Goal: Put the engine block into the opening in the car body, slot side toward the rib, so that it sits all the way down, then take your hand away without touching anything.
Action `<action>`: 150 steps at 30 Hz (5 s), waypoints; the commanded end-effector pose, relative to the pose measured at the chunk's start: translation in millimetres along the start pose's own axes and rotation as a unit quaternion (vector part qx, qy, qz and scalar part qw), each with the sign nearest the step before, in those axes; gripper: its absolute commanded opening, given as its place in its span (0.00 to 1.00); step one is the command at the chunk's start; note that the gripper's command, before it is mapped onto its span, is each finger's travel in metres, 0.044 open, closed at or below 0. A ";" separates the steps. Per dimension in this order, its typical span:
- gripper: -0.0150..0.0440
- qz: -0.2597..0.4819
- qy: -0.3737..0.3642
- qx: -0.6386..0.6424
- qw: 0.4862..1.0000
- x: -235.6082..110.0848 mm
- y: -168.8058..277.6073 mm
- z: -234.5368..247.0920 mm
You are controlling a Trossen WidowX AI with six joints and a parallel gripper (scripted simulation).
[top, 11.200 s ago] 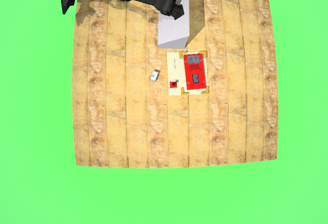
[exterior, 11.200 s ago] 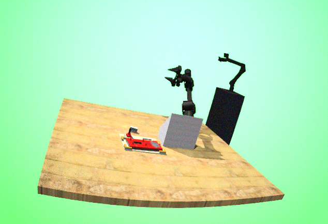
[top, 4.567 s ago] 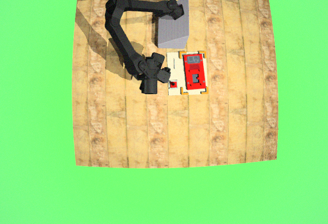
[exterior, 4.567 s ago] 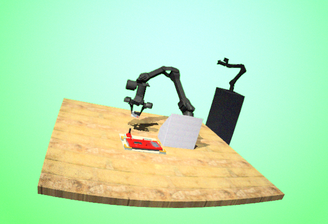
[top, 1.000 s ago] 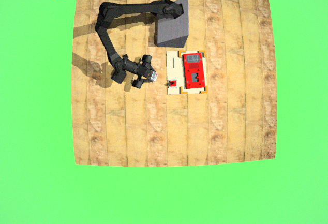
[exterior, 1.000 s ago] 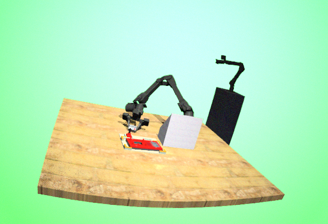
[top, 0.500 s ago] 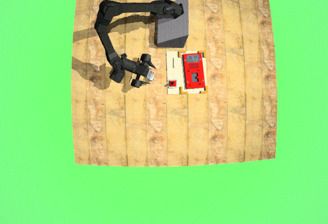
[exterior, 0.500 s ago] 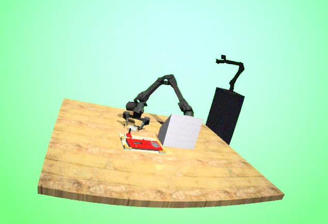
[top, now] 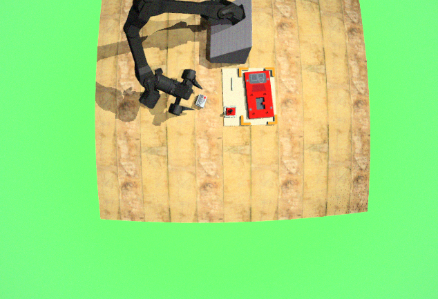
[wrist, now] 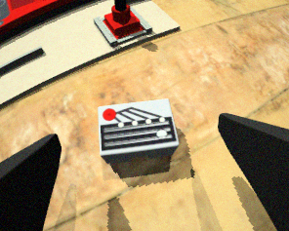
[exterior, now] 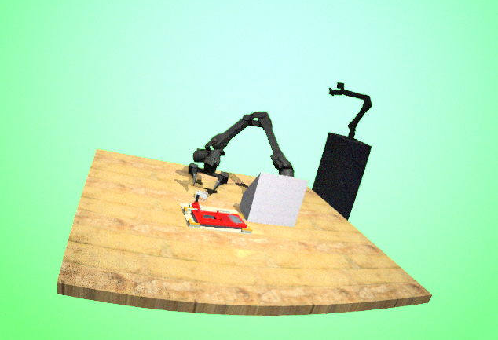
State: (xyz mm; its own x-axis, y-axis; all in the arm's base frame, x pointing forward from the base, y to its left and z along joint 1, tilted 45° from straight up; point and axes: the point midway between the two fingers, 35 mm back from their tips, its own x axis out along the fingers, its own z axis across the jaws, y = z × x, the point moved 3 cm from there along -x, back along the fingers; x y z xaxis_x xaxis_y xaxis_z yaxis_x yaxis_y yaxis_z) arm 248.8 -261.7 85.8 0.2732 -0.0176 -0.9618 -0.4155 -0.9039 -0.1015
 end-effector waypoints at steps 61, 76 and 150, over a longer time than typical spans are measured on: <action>1.00 0.277 -0.269 -0.607 0.695 18.8 -53.0 0.5; 1.00 0.294 -0.299 -0.643 0.641 25.3 -67.2 1.0; 0.25 0.289 -0.304 -0.645 0.640 -1.4 -104.7 -4.6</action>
State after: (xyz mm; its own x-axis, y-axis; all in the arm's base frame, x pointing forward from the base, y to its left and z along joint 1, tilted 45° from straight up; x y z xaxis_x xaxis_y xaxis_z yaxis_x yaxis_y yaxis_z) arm 295.1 -174.8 91.1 -0.1564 -0.6883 -0.7084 0.8754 -0.4288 0.2233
